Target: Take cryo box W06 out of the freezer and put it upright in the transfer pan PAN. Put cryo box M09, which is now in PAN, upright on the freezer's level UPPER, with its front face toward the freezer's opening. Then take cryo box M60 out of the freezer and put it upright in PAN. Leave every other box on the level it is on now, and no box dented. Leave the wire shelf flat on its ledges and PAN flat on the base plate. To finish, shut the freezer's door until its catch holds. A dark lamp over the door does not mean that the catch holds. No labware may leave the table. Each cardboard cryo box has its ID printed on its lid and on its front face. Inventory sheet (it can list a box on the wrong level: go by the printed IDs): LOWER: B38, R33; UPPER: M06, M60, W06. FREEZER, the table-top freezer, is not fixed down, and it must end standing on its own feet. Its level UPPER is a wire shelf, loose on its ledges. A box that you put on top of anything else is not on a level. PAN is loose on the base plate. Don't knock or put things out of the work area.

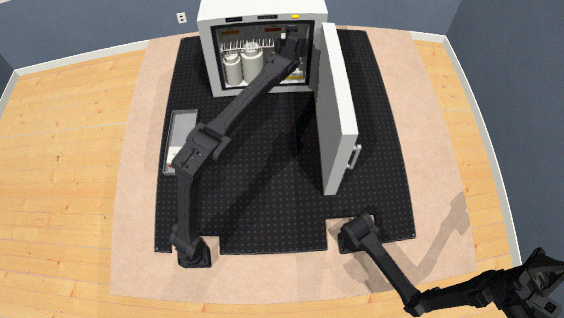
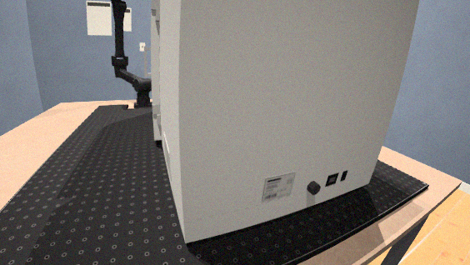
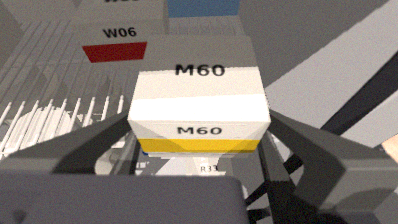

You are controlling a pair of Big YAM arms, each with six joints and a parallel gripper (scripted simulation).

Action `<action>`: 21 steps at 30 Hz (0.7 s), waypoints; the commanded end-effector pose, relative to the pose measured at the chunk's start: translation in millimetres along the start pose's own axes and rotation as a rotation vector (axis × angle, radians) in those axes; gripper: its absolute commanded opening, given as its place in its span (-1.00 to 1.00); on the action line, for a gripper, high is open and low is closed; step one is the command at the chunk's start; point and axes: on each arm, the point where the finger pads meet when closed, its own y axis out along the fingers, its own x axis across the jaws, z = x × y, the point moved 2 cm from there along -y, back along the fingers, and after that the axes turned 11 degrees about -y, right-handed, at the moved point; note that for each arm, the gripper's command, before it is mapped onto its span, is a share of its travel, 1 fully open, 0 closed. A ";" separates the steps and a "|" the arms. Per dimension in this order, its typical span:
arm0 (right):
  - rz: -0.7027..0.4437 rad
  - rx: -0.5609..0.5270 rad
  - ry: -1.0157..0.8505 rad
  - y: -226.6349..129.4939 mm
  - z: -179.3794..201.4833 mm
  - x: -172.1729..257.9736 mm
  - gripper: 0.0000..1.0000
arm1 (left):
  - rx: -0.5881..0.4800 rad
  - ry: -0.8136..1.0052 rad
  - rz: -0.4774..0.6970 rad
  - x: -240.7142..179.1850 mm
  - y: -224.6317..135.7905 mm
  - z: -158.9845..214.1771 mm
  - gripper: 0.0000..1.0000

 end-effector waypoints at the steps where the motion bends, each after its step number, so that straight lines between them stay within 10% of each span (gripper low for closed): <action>1: -0.009 0.030 -0.011 3.5 13.4 3.0 -1.00 | -0.055 -0.041 0.030 -13.2 -22.6 -25.6 0.53; 21: -0.009 0.030 -0.011 3.5 13.4 3.0 -1.00 | -0.053 -0.043 0.027 -12.9 -51.5 -19.7 0.53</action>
